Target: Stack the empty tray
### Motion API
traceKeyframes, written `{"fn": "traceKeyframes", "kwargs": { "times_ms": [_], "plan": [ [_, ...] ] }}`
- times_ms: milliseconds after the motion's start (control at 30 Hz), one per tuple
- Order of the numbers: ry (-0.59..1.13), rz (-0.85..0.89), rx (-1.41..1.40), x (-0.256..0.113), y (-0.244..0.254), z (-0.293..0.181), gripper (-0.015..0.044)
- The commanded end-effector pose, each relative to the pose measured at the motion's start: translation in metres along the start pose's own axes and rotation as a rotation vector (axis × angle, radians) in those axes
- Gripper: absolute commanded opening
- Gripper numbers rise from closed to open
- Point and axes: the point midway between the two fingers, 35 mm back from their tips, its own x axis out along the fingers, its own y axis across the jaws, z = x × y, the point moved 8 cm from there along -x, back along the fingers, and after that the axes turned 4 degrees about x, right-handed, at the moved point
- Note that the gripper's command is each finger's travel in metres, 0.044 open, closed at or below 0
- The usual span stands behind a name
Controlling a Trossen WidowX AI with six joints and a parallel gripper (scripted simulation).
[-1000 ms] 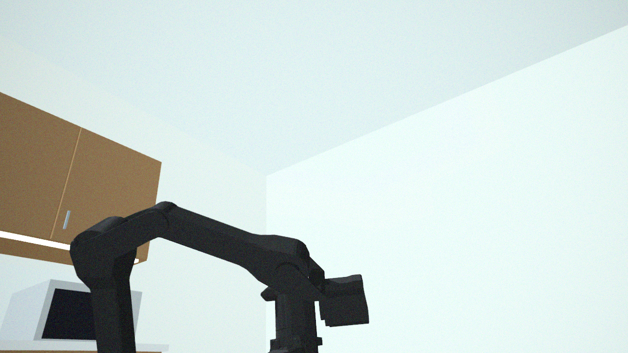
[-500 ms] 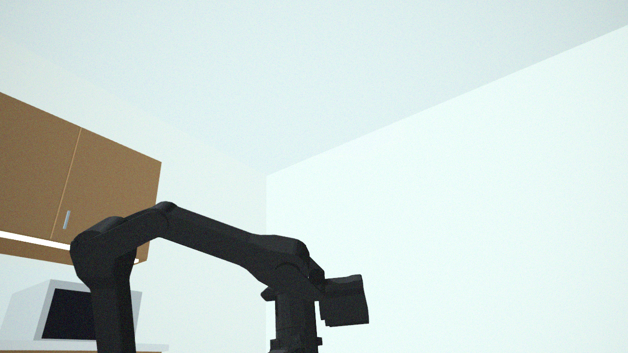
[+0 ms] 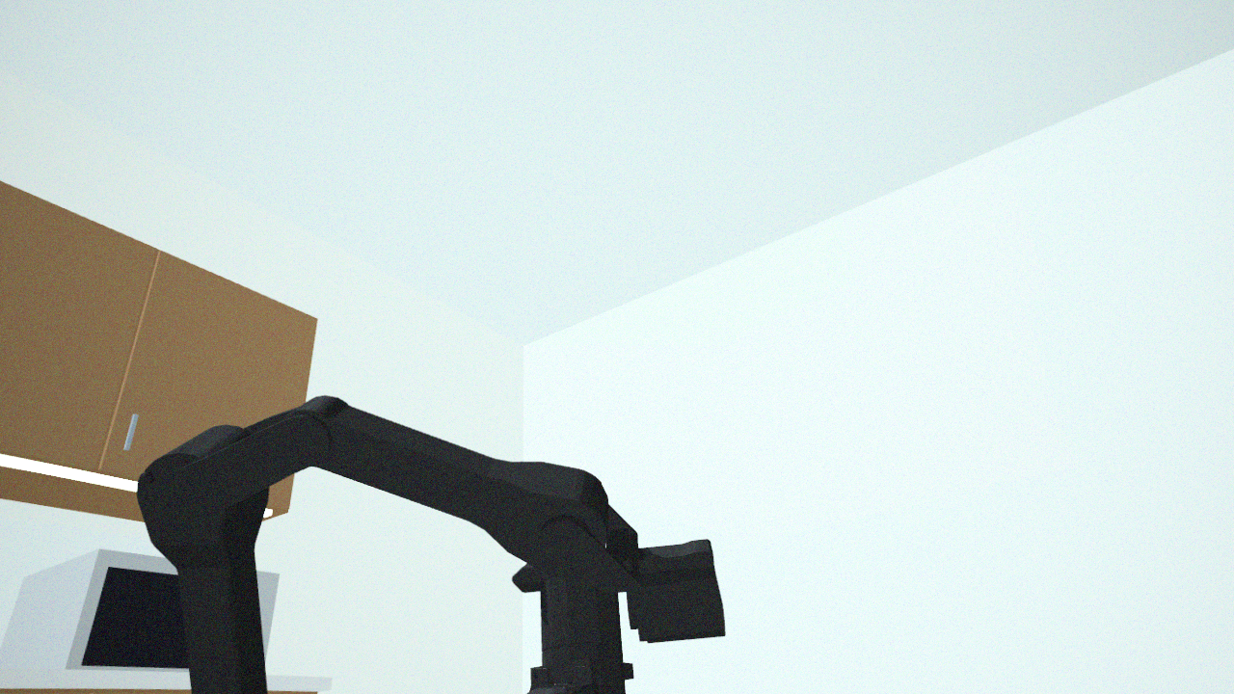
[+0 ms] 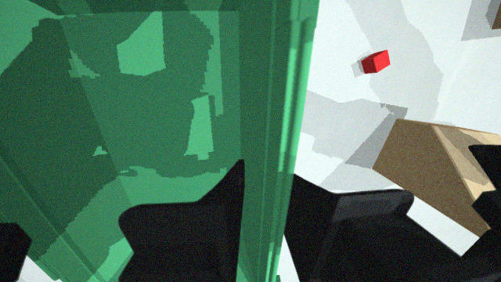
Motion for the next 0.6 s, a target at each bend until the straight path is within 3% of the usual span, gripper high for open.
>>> {"fn": "traceKeyframes", "kwargs": {
  "times_ms": [0, 567],
  "plan": [
    [0.0, -0.02, -0.007, 0.0045, -0.0017, 0.0019, 0.0059],
    [0.0, -0.02, -0.007, 0.0045, -0.0017, 0.0019, 0.0308]
  ]
}}
